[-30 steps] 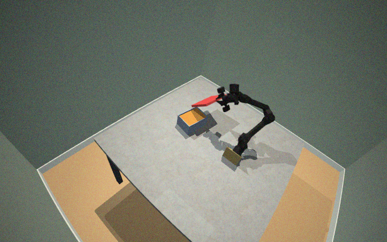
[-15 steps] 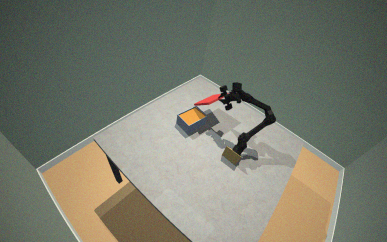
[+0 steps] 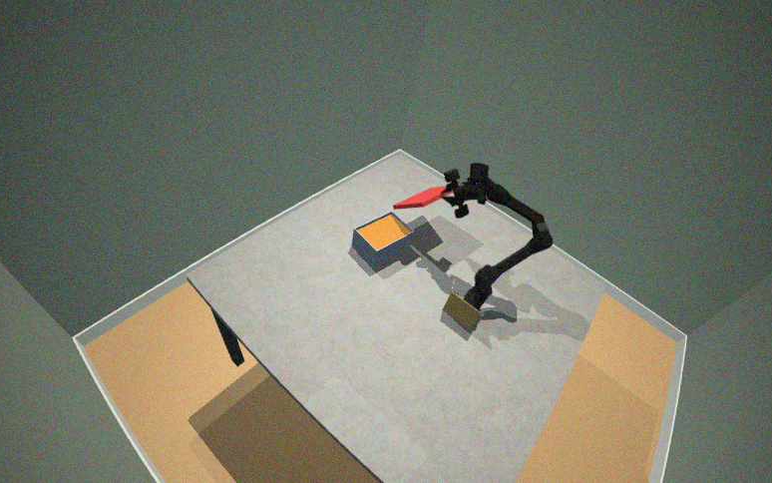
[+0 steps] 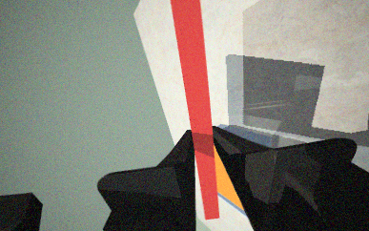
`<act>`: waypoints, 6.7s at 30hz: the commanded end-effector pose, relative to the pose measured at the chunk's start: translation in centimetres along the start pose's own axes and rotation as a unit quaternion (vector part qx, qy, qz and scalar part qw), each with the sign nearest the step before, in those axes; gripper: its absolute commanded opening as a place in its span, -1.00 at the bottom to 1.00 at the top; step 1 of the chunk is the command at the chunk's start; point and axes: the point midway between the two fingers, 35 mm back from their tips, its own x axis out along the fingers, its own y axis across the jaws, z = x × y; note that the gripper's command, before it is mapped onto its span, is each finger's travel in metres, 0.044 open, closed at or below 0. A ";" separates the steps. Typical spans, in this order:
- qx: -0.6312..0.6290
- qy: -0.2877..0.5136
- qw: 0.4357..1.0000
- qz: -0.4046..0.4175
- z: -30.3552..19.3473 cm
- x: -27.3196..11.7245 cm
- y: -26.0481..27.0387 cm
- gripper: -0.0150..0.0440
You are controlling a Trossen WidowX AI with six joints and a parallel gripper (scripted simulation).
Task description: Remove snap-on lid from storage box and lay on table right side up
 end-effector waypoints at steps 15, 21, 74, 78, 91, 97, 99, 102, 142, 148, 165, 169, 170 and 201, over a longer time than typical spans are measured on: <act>0.002 0.002 1.000 0.006 3.7 -0.6 -0.1 -0.49; 0.002 0.001 1.000 0.006 4.9 -0.7 -0.2 -0.49; 0.002 0.000 1.000 0.007 4.8 2.0 -3.4 -0.49; 0.002 0.000 1.000 0.007 4.8 2.2 -3.6 -0.49; 0.002 0.000 1.000 0.007 4.8 2.8 -4.4 -0.49; 0.002 -0.001 1.000 0.008 4.8 3.1 -4.7 -0.49; 0.002 -0.001 1.000 0.008 4.8 3.2 -4.9 -0.49; 0.002 -0.001 1.000 0.008 4.8 3.4 -5.0 -0.49; 0.002 -0.002 1.000 0.008 4.9 5.4 -7.4 -0.49; 0.002 -0.002 1.000 0.008 4.9 5.7 -7.8 -0.49; 0.001 -0.003 1.000 0.009 4.9 6.6 -8.8 -0.49; 0.001 -0.003 1.000 0.009 4.9 6.8 -9.0 -0.49; 0.001 -0.003 1.000 0.009 4.9 6.8 -9.1 -0.49; 0.001 -0.003 1.000 0.009 4.9 8.4 -10.9 -0.49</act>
